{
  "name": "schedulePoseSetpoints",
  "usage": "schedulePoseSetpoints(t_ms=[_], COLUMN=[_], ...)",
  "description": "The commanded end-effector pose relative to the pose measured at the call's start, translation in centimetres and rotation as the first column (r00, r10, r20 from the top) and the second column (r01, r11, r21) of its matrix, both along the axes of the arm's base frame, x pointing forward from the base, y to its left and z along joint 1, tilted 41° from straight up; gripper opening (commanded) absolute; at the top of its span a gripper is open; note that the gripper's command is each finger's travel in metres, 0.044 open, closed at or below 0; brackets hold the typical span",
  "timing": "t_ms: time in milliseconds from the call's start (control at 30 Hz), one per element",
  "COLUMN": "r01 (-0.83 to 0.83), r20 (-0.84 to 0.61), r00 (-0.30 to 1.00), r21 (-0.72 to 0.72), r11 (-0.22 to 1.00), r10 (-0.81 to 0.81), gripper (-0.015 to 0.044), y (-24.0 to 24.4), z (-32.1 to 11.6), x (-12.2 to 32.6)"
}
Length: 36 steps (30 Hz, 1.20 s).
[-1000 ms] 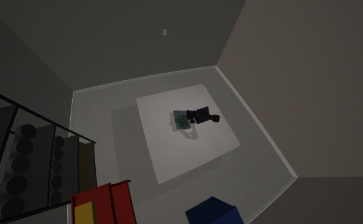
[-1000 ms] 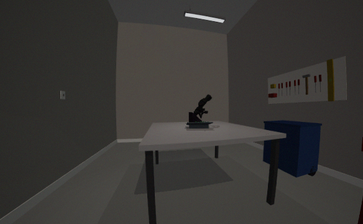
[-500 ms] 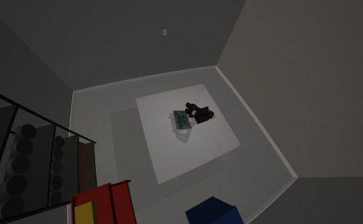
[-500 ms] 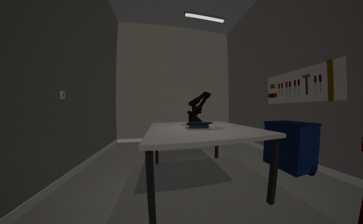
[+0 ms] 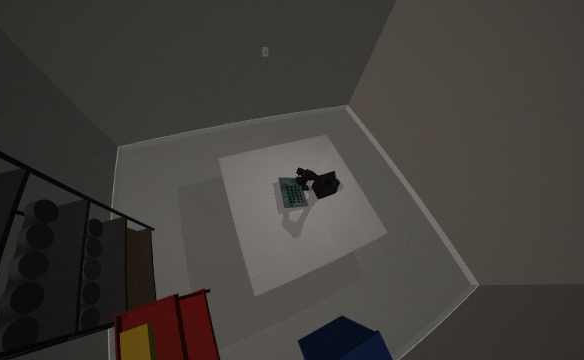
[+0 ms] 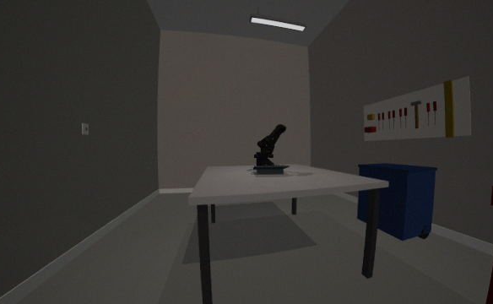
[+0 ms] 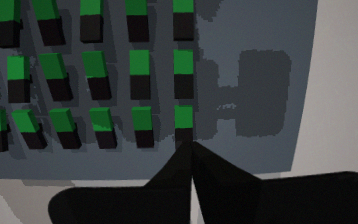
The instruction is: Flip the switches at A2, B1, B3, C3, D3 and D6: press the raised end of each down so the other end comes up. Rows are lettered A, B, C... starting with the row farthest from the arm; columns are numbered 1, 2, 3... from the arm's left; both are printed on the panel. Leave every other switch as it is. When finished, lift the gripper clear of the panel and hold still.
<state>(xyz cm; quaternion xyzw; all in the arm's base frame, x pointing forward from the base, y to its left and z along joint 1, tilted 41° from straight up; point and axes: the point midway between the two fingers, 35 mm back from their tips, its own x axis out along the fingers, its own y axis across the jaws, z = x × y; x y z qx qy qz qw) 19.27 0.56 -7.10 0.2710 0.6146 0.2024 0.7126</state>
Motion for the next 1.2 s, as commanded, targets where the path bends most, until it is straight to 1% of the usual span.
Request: schedulePoseSetpoints(t_ms=[0,367,1167], r01=[0.003,0.003,0.003], r20=[-0.011,-0.011,-0.011], r00=[1.000,1.000,1.000], r21=[0.011,0.011,0.011], r11=[1.000,1.000,1.000], r10=[-0.003,-0.003,-0.003], gripper=[0.0000,0.0000,0.0000], y=[0.5,1.3,1.3], z=[-0.3,-1.3,-1.3], x=[-0.4,-0.2,-0.2])
